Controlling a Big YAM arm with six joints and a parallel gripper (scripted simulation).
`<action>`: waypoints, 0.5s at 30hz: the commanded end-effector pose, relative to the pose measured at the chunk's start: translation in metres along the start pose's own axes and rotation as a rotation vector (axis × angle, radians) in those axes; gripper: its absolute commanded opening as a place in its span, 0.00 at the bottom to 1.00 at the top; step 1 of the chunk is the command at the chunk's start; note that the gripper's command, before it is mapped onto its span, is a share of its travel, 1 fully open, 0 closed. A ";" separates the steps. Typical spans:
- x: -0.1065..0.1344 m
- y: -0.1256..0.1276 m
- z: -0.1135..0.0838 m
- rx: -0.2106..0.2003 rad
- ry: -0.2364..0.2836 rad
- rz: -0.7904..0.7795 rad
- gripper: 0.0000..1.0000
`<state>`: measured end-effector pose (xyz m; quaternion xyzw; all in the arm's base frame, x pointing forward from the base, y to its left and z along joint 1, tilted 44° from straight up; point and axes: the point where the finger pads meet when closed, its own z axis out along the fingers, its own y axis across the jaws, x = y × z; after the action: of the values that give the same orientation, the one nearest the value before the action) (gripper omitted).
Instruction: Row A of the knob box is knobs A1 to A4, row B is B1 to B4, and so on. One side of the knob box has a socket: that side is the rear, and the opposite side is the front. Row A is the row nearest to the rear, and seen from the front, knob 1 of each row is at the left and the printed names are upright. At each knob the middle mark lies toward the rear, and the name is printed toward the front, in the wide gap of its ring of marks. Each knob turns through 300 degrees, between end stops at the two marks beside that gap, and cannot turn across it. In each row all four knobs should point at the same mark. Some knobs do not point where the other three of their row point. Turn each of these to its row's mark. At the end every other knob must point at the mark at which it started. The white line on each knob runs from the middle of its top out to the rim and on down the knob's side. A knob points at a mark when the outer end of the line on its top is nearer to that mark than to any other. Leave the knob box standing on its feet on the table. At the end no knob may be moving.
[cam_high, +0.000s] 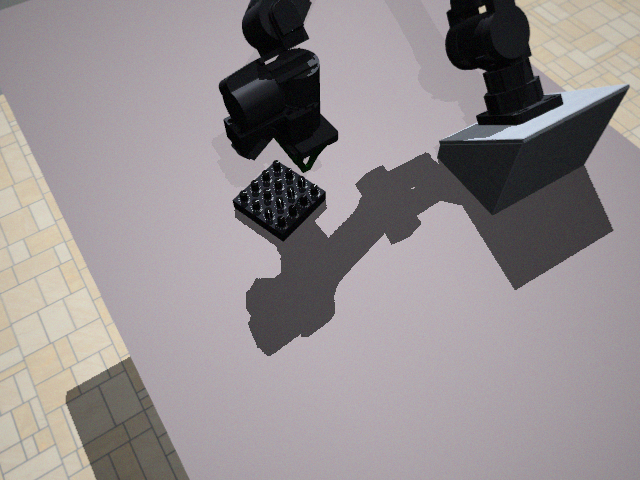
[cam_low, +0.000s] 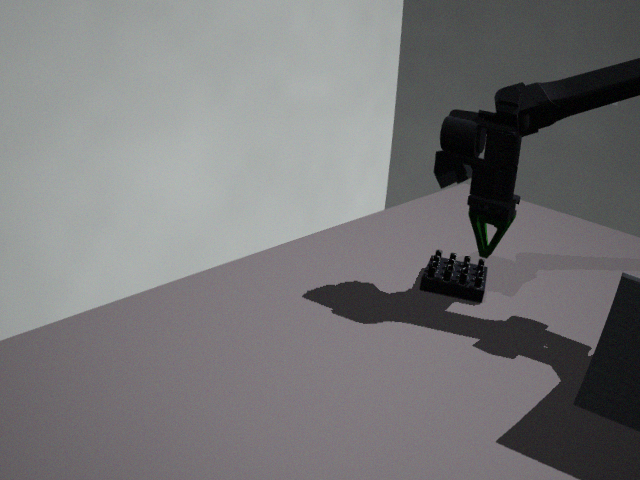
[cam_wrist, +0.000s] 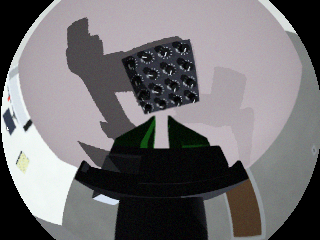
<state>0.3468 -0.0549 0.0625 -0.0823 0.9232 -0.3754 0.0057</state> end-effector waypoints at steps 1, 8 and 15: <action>-0.008 -0.007 -0.011 -0.003 -0.024 0.025 0.18; -0.019 -0.007 -0.028 -0.005 -0.054 0.032 1.00; -0.018 -0.007 -0.053 -0.009 -0.055 0.033 1.00</action>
<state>0.3451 -0.0409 0.0729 -0.0899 0.9230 -0.3741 0.0006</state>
